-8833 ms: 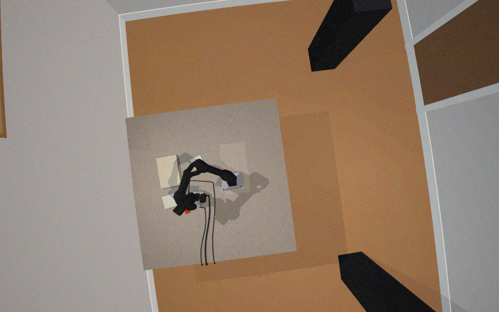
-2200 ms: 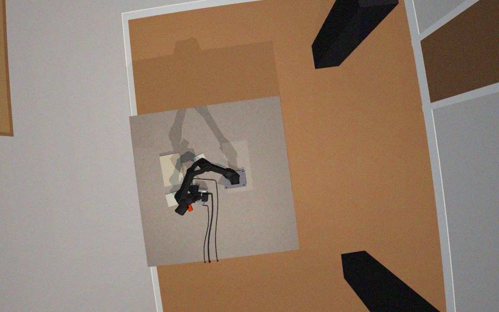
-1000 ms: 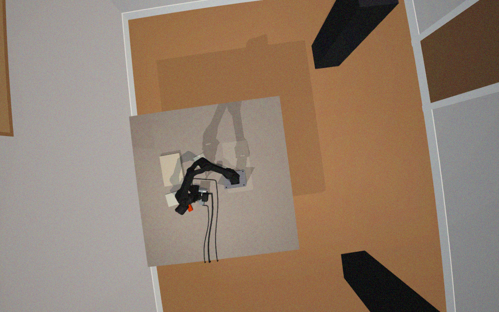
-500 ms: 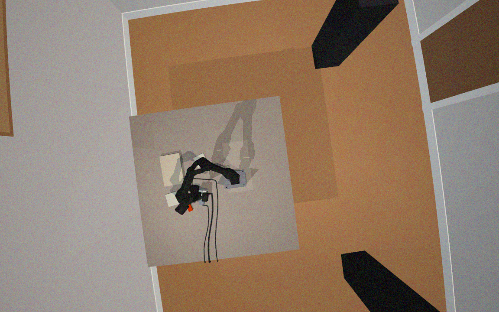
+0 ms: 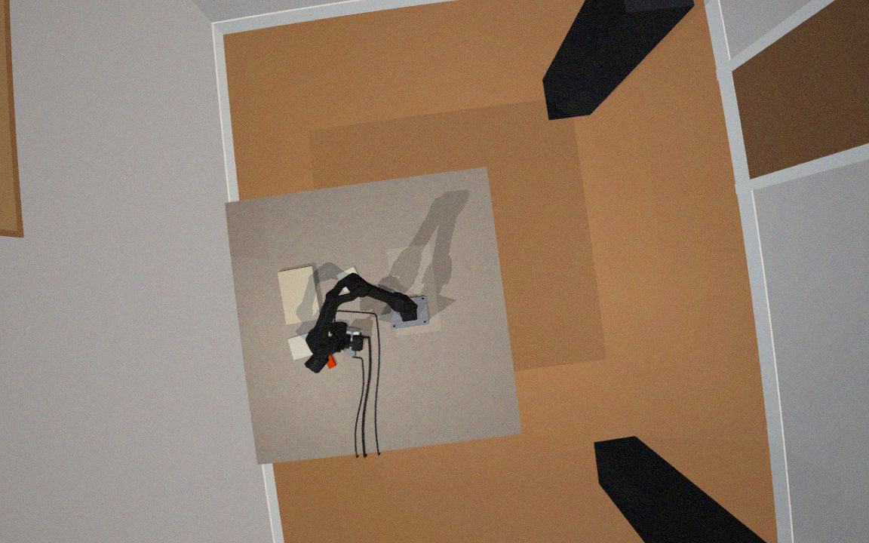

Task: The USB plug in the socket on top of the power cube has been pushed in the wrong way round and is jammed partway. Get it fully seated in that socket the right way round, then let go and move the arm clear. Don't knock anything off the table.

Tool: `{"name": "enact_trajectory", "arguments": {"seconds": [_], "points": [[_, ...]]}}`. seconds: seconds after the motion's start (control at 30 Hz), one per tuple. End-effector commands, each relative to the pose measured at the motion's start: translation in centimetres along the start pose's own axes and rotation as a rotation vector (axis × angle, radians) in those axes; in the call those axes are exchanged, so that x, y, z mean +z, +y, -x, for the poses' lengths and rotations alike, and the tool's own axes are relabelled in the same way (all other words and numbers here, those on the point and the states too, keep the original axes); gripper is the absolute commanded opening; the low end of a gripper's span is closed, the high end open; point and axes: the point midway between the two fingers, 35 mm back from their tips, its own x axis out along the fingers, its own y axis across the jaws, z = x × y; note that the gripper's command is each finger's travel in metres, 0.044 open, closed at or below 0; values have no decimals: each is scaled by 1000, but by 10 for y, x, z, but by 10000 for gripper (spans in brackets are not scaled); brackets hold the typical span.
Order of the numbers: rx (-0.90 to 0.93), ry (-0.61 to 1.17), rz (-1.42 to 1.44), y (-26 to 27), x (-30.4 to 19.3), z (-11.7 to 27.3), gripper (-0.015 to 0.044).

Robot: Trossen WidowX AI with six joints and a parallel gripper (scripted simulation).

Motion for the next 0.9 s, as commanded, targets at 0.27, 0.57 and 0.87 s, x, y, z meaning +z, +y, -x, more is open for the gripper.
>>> {"name": "enact_trajectory", "arguments": {"seconds": [0.27, 0.57, 0.87], "points": [[-2, 12, 5, 0, -1, -1, 0], [-2, 19, 5, -1, -1, -2, 0], [-2, 25, 6, -1, -2, -3, 0]]}}
